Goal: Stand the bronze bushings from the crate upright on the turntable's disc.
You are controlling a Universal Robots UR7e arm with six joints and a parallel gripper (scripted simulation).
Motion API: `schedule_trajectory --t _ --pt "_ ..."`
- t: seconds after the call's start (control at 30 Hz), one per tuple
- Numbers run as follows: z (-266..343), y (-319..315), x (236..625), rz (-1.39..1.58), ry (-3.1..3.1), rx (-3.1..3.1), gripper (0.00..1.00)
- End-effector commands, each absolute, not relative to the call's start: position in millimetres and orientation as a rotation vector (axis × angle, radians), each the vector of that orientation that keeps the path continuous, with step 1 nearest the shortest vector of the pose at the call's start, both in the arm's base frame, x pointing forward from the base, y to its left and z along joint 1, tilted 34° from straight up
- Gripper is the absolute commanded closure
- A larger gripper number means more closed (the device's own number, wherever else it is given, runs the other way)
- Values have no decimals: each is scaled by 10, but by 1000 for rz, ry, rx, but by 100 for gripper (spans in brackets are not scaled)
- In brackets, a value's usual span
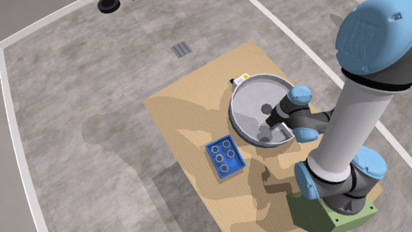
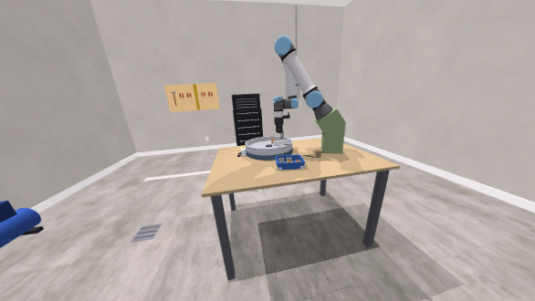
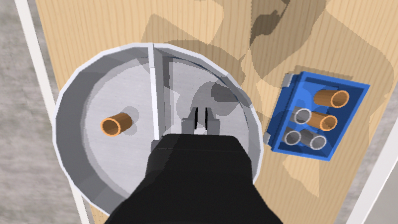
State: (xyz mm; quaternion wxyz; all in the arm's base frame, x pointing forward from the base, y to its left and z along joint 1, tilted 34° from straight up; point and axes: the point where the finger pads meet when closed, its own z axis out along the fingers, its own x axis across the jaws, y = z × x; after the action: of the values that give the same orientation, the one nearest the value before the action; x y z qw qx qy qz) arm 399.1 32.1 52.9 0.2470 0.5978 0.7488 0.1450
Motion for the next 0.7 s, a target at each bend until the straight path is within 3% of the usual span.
schedule_trajectory --t 0.0,0.67 --pt "419 792 3929 379 2012 1638 64" --pt "74 2031 3650 378 2013 1640 64"
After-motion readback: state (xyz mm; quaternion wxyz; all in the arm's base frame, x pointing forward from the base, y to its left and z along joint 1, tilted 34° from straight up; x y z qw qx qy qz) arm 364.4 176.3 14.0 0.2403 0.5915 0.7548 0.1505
